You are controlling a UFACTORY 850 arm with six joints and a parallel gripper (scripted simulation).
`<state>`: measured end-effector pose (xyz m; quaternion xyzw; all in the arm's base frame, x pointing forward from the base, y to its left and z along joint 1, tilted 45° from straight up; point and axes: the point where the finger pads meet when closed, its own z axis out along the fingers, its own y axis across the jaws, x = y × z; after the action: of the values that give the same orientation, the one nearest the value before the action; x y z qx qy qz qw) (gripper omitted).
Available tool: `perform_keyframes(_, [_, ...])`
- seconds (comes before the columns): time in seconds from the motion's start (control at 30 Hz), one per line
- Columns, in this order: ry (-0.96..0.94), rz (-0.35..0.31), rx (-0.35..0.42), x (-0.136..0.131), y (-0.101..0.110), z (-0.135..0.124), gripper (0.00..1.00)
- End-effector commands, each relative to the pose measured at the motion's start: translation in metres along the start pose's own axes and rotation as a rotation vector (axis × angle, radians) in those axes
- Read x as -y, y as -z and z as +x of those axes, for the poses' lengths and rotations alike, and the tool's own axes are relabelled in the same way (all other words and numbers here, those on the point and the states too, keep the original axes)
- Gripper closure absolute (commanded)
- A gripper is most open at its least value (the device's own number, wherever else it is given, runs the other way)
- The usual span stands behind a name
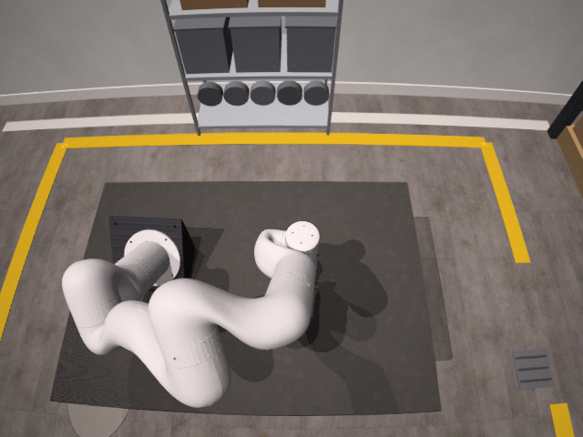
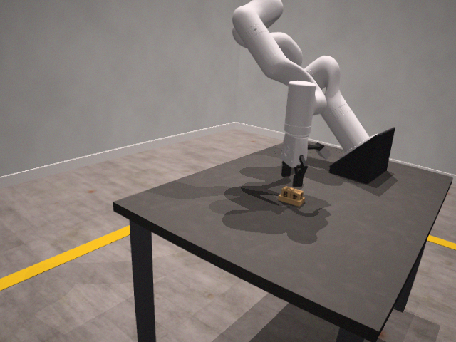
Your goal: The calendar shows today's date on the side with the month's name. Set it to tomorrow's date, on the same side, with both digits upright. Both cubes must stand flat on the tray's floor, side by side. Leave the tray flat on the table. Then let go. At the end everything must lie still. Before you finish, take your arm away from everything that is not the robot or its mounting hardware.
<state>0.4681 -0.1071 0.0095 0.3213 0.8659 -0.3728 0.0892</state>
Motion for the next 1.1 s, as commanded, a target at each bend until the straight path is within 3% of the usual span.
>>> perform_keyframes(0.0, [-0.024, 0.000, 0.003, -0.010, 0.000, 0.001, 0.00])
perform_keyframes(0.2, [-0.123, -0.001, 0.003, -0.013, -0.001, 0.001, 0.00])
perform_keyframes(0.33, [-0.146, -0.001, 0.003, -0.035, -0.002, 0.005, 0.00])
perform_keyframes(0.57, [-0.255, -0.001, 0.003, -0.039, -0.003, 0.006, 0.00])
perform_keyframes(0.7, [-0.277, -0.001, 0.003, -0.060, -0.005, 0.009, 0.00])
perform_keyframes(1.0, [-0.388, -0.001, 0.003, -0.064, -0.005, 0.010, 0.00])
perform_keyframes(1.07, [-0.408, -0.001, 0.003, -0.077, -0.006, 0.012, 0.00])
